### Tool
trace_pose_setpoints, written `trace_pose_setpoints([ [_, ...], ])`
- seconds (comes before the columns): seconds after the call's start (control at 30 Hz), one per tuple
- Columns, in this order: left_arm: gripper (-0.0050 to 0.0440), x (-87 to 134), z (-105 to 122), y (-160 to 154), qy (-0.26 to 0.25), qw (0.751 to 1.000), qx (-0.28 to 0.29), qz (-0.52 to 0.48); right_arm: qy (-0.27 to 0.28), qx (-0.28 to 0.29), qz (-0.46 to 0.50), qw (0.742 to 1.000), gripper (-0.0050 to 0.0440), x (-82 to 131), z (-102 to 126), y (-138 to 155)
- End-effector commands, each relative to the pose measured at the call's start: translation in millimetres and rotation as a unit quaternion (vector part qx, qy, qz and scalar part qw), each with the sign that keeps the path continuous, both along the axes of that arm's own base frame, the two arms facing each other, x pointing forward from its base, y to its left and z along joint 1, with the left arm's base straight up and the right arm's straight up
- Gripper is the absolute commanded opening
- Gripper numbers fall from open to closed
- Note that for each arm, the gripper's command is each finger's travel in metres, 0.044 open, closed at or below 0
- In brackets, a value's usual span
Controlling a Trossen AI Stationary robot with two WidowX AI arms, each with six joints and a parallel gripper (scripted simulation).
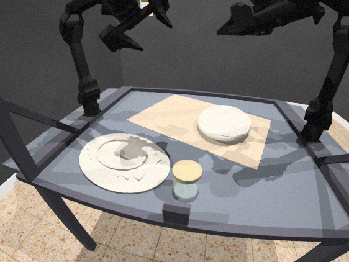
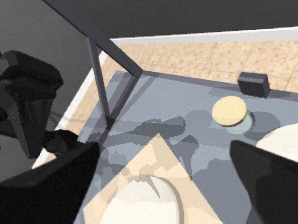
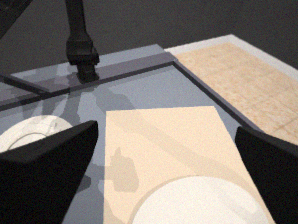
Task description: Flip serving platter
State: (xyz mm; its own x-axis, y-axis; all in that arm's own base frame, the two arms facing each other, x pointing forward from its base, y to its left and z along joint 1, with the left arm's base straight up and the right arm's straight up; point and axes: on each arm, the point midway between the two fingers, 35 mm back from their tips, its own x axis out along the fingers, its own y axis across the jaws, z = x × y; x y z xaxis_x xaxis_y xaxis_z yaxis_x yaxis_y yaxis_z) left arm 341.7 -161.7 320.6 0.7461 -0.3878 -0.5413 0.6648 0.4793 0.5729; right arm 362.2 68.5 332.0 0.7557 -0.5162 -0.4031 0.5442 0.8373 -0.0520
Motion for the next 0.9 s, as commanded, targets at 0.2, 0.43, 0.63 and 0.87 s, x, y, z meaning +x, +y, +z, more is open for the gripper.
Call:
trace_pose_setpoints([
  [0.2,0.0400,-2.2,11.5,0.8,-0.014,1.000,-0.007,0.000,-0.013,0.007,-0.001,1.000,0.0400,-2.6,10.0,-1.7],
  [0.43,0.0400,-2.2,11.5,0.8,-0.014,1.000,-0.007,0.000,-0.013,0.007,-0.001,1.000,0.0400,-2.6,10.0,-1.7],
  [0.63,0.0400,-2.2,12.4,0.8,-0.015,1.000,-0.008,0.000,-0.015,0.008,-0.001,1.000,0.0160,-2.8,10.7,-1.9],
  [0.87,0.0400,8.3,-4.4,9.8,0.003,1.000,-0.023,0.017,-0.021,0.039,-0.012,0.999,0.0160,-9.8,-1.6,-11.8],
])
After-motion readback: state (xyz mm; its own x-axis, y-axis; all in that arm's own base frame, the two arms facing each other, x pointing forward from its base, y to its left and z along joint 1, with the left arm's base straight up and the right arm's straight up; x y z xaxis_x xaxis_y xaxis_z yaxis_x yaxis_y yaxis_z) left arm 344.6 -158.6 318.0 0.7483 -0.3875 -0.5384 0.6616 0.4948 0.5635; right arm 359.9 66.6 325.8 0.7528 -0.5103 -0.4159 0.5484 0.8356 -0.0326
